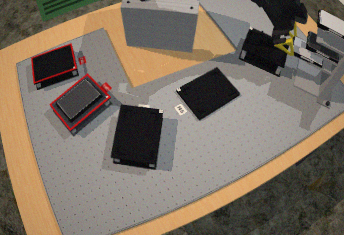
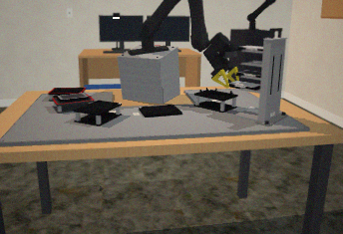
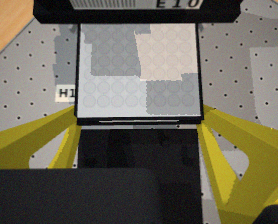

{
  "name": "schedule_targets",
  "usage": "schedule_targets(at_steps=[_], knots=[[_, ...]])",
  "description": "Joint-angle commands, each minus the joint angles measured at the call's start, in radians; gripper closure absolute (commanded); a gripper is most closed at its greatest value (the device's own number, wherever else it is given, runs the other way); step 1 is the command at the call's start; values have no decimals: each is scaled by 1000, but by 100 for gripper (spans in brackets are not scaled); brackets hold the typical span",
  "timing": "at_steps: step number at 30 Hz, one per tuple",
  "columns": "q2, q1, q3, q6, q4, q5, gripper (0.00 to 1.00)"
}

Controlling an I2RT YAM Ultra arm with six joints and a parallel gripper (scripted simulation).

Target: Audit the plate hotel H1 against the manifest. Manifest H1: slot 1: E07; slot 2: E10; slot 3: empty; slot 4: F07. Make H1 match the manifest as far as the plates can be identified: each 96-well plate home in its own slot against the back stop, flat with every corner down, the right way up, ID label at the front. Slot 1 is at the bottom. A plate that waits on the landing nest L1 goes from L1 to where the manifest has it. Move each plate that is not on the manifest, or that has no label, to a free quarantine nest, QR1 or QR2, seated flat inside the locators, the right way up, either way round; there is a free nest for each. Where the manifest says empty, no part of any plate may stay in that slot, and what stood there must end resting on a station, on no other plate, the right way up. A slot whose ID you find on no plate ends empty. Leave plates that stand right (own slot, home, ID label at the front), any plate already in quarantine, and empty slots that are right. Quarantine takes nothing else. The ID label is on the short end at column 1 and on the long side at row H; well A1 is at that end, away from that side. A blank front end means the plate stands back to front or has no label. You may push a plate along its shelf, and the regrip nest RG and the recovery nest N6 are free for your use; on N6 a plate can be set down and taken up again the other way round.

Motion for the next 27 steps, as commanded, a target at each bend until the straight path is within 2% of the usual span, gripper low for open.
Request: schedule_targets(at_steps=[1,8,9,12,20,21,27], knots=[[7,-3,36,-10,3,-5,14],[18,-8,50,-12,-9,-8,14],[-6,-4,55,-12,-14,-6,14],[29,-9,61,-13,-15,-8,14],[41,-11,82,-15,-21,-12,14],[27,-8,63,-10,-9,-7,14],[27,-8,63,-10,-10,-7,14]])
